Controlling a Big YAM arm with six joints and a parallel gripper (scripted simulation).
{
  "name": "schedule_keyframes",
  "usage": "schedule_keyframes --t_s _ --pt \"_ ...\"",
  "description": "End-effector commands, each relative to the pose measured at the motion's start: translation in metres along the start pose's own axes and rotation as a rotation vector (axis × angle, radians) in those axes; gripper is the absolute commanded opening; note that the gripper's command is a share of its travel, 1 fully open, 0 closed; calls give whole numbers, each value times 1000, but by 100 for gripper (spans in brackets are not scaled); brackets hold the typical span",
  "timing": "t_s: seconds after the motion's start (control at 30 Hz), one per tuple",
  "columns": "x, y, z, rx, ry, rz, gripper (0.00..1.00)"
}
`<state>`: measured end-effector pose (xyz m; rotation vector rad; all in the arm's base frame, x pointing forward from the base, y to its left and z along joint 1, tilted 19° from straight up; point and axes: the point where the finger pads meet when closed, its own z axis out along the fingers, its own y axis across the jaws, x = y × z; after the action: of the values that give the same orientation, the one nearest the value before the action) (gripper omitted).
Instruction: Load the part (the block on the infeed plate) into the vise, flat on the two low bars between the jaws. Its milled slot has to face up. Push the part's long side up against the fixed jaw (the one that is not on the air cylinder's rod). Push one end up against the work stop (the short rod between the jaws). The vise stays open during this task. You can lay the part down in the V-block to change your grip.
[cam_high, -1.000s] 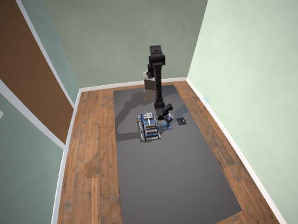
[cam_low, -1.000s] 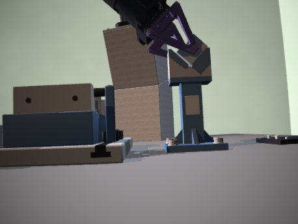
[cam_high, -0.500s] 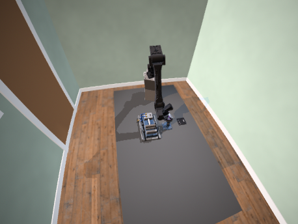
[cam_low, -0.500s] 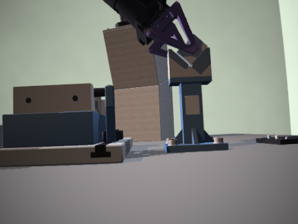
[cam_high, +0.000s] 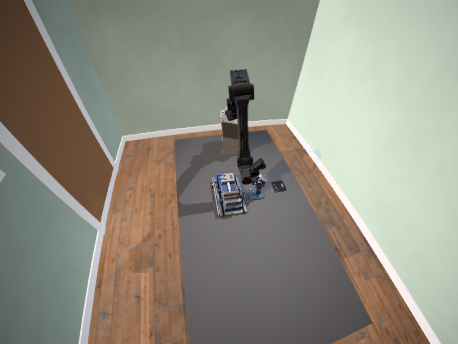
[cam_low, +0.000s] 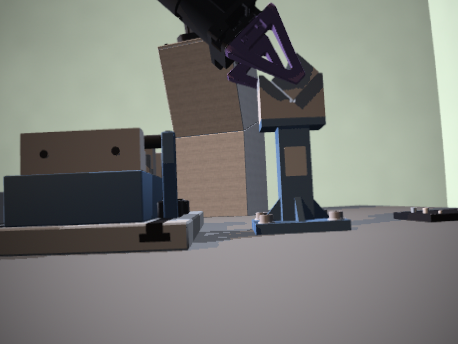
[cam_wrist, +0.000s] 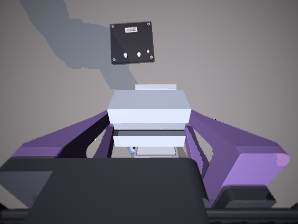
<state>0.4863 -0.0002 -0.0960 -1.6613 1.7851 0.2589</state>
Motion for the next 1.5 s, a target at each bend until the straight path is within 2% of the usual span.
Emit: schedule_keyframes --t_s 0.0,1.47 --pt "-8 -10 -13 21 0 -13 0" --pt "-29 -9 -23 14 -5 -17 0"
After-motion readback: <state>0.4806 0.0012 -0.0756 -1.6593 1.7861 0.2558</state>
